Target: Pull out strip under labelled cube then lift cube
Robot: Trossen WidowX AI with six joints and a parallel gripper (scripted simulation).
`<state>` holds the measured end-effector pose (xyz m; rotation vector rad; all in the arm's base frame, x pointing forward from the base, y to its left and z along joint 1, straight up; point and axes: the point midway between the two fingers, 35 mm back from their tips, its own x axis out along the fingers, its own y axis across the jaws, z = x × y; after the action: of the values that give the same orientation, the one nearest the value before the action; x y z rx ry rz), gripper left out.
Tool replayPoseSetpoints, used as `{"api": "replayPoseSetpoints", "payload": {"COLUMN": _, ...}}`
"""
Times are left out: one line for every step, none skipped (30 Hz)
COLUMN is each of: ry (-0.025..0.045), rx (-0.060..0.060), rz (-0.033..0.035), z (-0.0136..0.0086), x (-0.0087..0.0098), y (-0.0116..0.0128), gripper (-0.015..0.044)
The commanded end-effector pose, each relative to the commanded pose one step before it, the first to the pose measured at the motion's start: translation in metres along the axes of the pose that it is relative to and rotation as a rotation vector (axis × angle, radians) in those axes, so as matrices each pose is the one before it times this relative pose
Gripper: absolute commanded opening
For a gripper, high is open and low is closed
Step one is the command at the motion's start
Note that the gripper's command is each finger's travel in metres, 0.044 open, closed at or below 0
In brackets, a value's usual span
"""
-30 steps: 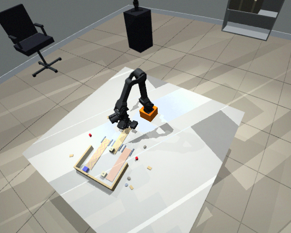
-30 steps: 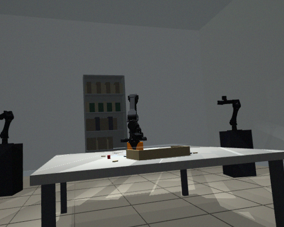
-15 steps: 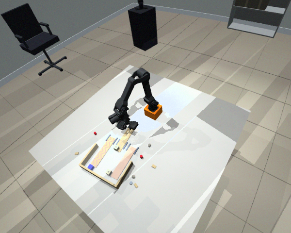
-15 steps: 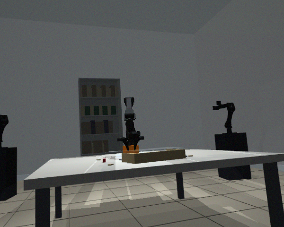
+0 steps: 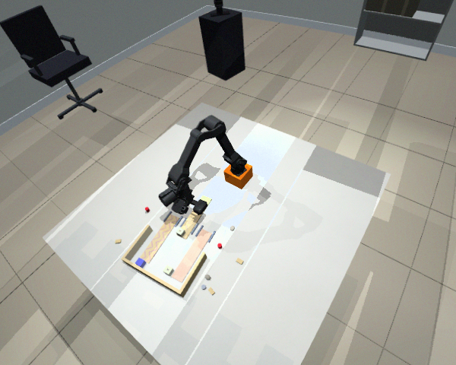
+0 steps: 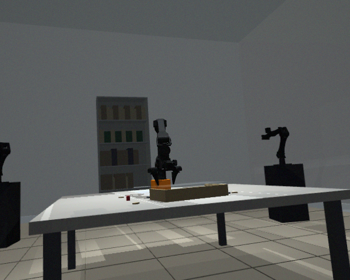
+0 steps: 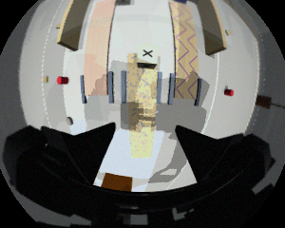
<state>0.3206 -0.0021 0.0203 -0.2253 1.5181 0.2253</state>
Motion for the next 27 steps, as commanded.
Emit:
{"api": "replayPoseSetpoints", "payload": {"ry": 0.00249, "rx": 0.0044, "rz": -0.00249, "z": 0.01482, "x": -0.0014, "y": 0.00018, "gripper": 0.044}}
{"api": "replayPoseSetpoints", "payload": {"ry": -0.0004, "rx": 0.0, "rz": 0.00002, "z": 0.00408, "x": -0.00055, "y": 0.00014, "gripper": 0.044}}
{"api": "replayPoseSetpoints", "payload": {"ry": -0.00046, "rx": 0.0, "rz": 0.00002, "z": 0.00464, "x": -0.00066, "y": 0.00014, "gripper": 0.044}}
{"api": "replayPoseSetpoints", "payload": {"ry": -0.0004, "rx": 0.0, "rz": 0.00002, "z": 0.00407, "x": -0.00055, "y": 0.00017, "gripper": 0.044}}
{"api": "replayPoseSetpoints", "payload": {"ry": -0.00046, "rx": 0.0, "rz": 0.00002, "z": 0.00465, "x": -0.00065, "y": 0.00015, "gripper": 0.044}}
{"api": "replayPoseSetpoints", "payload": {"ry": -0.0004, "rx": 0.0, "rz": 0.00002, "z": 0.00405, "x": -0.00054, "y": 0.00017, "gripper": 0.044}}
{"api": "replayPoseSetpoints", "payload": {"ry": -0.00046, "rx": 0.0, "rz": 0.00003, "z": 0.00468, "x": -0.00065, "y": 0.00017, "gripper": 0.044}}
{"api": "replayPoseSetpoints", "payload": {"ry": -0.0004, "rx": 0.0, "rz": 0.00003, "z": 0.00408, "x": -0.00054, "y": 0.00018, "gripper": 0.044}}
{"api": "replayPoseSetpoints", "payload": {"ry": -0.00047, "rx": 0.0, "rz": 0.00003, "z": 0.00471, "x": -0.00064, "y": 0.00019, "gripper": 0.044}}
{"api": "replayPoseSetpoints", "payload": {"ry": -0.0004, "rx": 0.0, "rz": 0.00003, "z": 0.00405, "x": -0.00052, "y": 0.0002, "gripper": 0.044}}
{"api": "replayPoseSetpoints", "payload": {"ry": -0.00047, "rx": 0.0, "rz": 0.00003, "z": 0.00472, "x": -0.00062, "y": 0.00021, "gripper": 0.044}}
{"api": "replayPoseSetpoints", "payload": {"ry": -0.0004, "rx": 0.0, "rz": 0.00003, "z": 0.00406, "x": -0.00051, "y": 0.00021, "gripper": 0.044}}
{"api": "replayPoseSetpoints", "payload": {"ry": -0.00047, "rx": 0.0, "rz": 0.00003, "z": 0.00474, "x": -0.0006, "y": 0.00022, "gripper": 0.044}}
{"api": "replayPoseSetpoints", "payload": {"ry": -0.0004, "rx": 0.0, "rz": 0.00003, "z": 0.00403, "x": -0.00048, "y": 0.00023, "gripper": 0.044}}
{"api": "replayPoseSetpoints", "payload": {"ry": -0.00047, "rx": 0.0, "rz": 0.00003, "z": 0.00475, "x": -0.00056, "y": 0.00024, "gripper": 0.044}}
{"api": "replayPoseSetpoints", "payload": {"ry": -0.0004, "rx": 0.0, "rz": 0.00003, "z": 0.00405, "x": -0.00045, "y": 0.00024, "gripper": 0.044}}
{"api": "replayPoseSetpoints", "payload": {"ry": -0.00047, "rx": 0.0, "rz": 0.00006, "z": 0.00478, "x": -0.00051, "y": 0.00052, "gripper": 0.044}}
{"api": "replayPoseSetpoints", "payload": {"ry": -0.0004, "rx": 0.0, "rz": 0.00006, "z": 0.00401, "x": -0.0004, "y": 0.00048, "gripper": 0.044}}
{"api": "replayPoseSetpoints", "payload": {"ry": -0.00047, "rx": 0.0, "rz": 0.00004, "z": 0.00479, "x": -0.0004, "y": 0.00034, "gripper": 0.044}}
{"api": "replayPoseSetpoints", "payload": {"ry": -0.0004, "rx": 0.0, "rz": 0.00004, "z": 0.00406, "x": -0.00031, "y": 0.00033, "gripper": 0.044}}
{"api": "replayPoseSetpoints", "payload": {"ry": -0.00039, "rx": 0.0, "rz": 0.00002, "z": 0.00394, "x": -0.0002, "y": 0.00017, "gripper": 0.044}}
{"api": "replayPoseSetpoints", "payload": {"ry": -0.00029, "rx": 0.0, "rz": 0.00002, "z": 0.00297, "x": -0.00013, "y": 0.00015, "gripper": 0.044}}
{"api": "replayPoseSetpoints", "payload": {"ry": 0.0, "rx": 0.0, "rz": 0.0, "z": 0.00002, "x": 0.00027, "y": 0.0, "gripper": 0.0414}}
{"api": "replayPoseSetpoints", "payload": {"ry": 0.0, "rx": 0.0, "rz": 0.0, "z": 0.00007, "x": 0.0008, "y": -0.00001, "gripper": 0.0387}}
{"api": "replayPoseSetpoints", "payload": {"ry": -0.00001, "rx": 0.0, "rz": 0.0, "z": 0.00009, "x": 0.00106, "y": -0.00001, "gripper": 0.0361}}
{"api": "replayPoseSetpoints", "payload": {"ry": -0.00001, "rx": 0.0, "rz": 0.0, "z": 0.00012, "x": 0.00156, "y": -0.00002, "gripper": 0.0335}}
{"api": "replayPoseSetpoints", "payload": {"ry": -0.00001, "rx": 0.0, "rz": 0.0, "z": 0.00012, "x": 0.00164, "y": -0.00002, "gripper": 0.0309}}
